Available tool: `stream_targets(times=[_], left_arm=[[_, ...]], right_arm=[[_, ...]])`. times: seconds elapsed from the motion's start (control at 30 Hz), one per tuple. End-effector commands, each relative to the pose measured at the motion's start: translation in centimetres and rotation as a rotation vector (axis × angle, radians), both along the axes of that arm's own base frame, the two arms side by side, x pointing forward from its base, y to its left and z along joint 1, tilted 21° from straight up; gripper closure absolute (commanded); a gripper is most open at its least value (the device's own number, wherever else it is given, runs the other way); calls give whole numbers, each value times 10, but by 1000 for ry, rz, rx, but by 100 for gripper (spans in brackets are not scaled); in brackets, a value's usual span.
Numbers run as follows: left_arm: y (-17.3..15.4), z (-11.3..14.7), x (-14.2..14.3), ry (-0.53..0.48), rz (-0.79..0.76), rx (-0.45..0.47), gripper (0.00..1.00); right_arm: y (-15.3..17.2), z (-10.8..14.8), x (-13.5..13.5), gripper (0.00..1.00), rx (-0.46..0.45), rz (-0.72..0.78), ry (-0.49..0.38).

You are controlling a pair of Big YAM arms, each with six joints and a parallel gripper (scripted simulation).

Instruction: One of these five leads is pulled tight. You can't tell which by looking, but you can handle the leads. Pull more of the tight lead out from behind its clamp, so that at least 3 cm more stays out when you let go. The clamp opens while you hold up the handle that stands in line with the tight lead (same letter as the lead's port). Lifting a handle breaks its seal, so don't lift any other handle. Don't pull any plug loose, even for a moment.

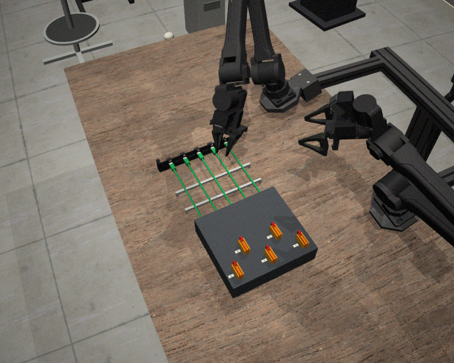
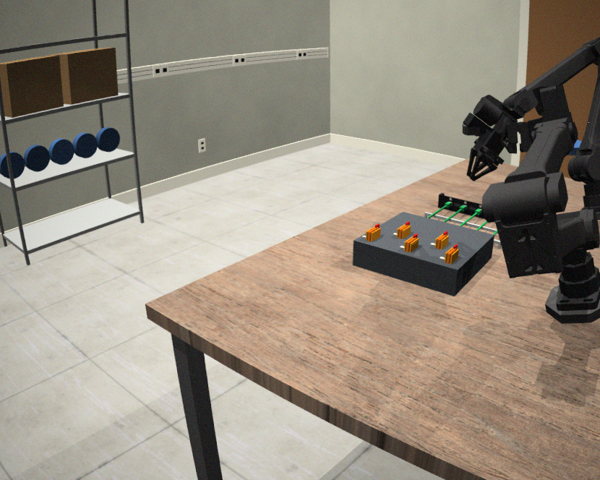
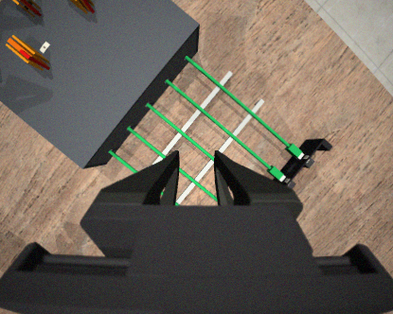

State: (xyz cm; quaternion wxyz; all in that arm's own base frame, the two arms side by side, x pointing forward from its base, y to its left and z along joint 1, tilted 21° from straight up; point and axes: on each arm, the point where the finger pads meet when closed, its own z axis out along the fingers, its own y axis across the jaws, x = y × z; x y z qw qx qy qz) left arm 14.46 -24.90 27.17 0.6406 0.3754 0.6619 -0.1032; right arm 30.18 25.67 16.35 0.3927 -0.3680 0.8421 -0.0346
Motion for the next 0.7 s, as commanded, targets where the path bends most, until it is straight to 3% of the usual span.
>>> stream_targets(times=[0.0,0.07,0.43,0.67], left_arm=[[1,30,2,22,8,-45,0],[3,27,-1,57,-14,-4,0],[15,11,-18,190,-92,181,0],[21,10,-24,220,-117,224,0]], right_arm=[[2,-5,5,68,-101,71,9],[3,-25,-5,68,-210,179,65],[-1,-103,-30,68,-615,519,249],[-4,-132,-37,68,-746,604,319]])
